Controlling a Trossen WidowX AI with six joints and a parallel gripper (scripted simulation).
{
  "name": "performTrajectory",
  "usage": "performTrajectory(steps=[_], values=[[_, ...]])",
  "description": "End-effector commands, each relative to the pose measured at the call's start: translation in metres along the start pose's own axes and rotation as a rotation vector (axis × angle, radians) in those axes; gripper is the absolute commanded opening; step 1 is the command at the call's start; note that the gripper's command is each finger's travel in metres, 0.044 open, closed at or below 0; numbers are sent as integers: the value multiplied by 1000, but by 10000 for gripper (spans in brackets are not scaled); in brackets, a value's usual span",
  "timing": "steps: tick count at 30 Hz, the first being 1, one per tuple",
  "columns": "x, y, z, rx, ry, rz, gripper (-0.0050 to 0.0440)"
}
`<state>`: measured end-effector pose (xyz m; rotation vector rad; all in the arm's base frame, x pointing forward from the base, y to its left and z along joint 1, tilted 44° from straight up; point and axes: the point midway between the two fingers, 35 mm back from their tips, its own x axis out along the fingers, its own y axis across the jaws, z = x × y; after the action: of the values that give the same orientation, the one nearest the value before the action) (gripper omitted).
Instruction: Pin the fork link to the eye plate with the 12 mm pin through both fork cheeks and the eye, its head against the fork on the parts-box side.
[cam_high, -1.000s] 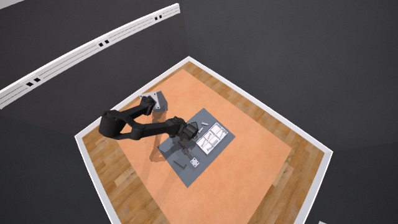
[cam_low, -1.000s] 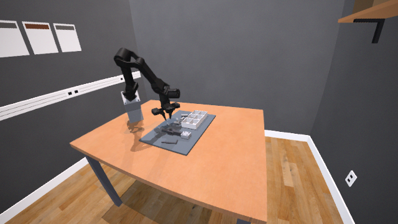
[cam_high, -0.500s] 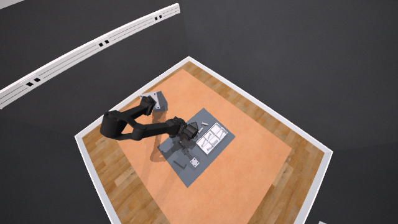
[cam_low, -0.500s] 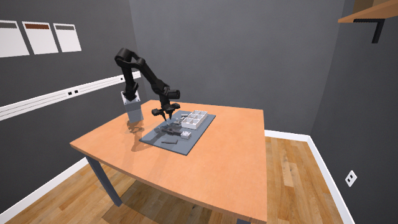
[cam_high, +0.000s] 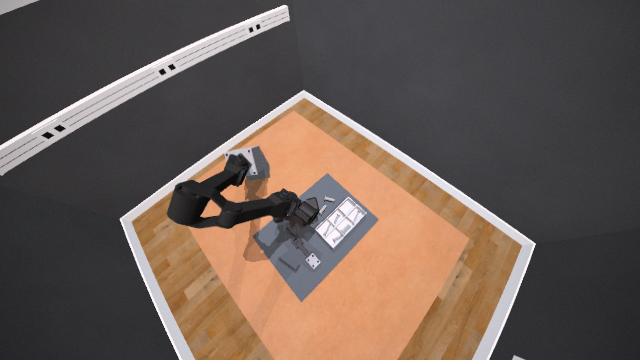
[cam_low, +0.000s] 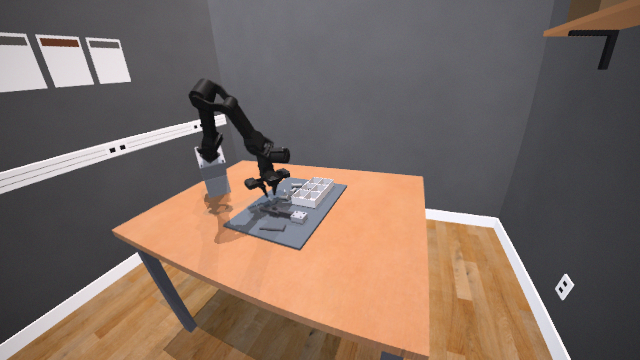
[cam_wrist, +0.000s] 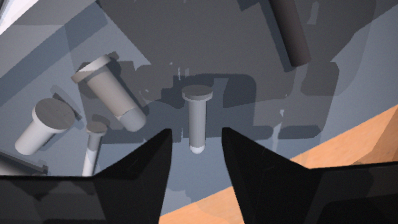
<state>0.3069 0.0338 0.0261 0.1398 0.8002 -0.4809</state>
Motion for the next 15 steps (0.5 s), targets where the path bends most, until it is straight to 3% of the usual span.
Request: performTrajectory(steps=[1,15], values=[[6,-1,0,-3,1,0,150],[19,-1,0,-2,-1,1,150]])
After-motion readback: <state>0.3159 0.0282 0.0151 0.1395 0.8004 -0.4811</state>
